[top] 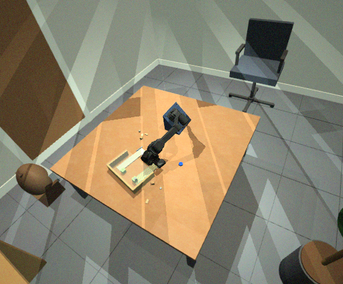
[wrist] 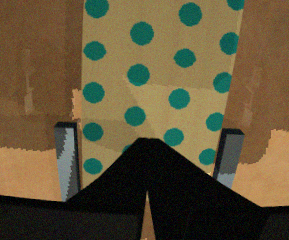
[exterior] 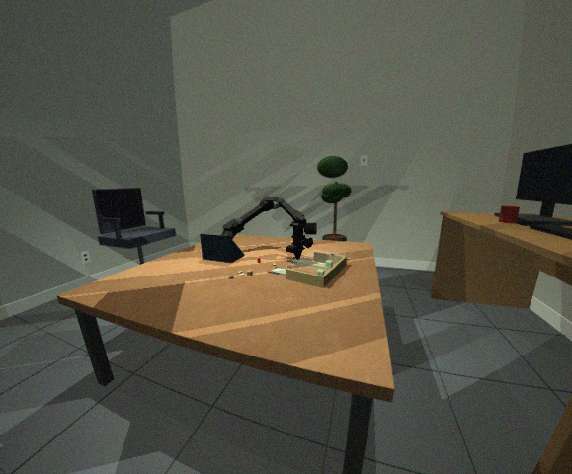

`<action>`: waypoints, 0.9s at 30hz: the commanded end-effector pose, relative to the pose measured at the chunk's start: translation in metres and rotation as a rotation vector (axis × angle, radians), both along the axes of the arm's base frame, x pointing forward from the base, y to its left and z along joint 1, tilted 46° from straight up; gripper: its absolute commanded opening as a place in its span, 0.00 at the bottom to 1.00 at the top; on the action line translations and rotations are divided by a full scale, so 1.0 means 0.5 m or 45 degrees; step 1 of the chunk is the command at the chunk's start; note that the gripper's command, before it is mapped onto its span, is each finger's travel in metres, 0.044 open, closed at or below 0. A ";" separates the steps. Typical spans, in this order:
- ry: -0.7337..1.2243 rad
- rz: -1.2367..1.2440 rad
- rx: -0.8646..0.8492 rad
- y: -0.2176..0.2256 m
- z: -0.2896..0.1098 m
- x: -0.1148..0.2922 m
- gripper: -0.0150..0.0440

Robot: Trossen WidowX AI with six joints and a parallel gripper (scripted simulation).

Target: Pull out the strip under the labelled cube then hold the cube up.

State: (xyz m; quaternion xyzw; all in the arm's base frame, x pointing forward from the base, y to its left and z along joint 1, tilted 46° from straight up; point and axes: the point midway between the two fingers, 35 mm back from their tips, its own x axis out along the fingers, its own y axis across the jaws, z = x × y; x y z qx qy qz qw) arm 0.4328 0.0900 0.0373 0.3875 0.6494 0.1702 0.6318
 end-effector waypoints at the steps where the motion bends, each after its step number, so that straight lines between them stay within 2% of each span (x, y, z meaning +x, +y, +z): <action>1: 0.003 -0.002 -0.006 0.001 -0.003 0.000 0.25; 27: 0.003 -0.002 -0.006 0.004 -0.007 0.003 0.25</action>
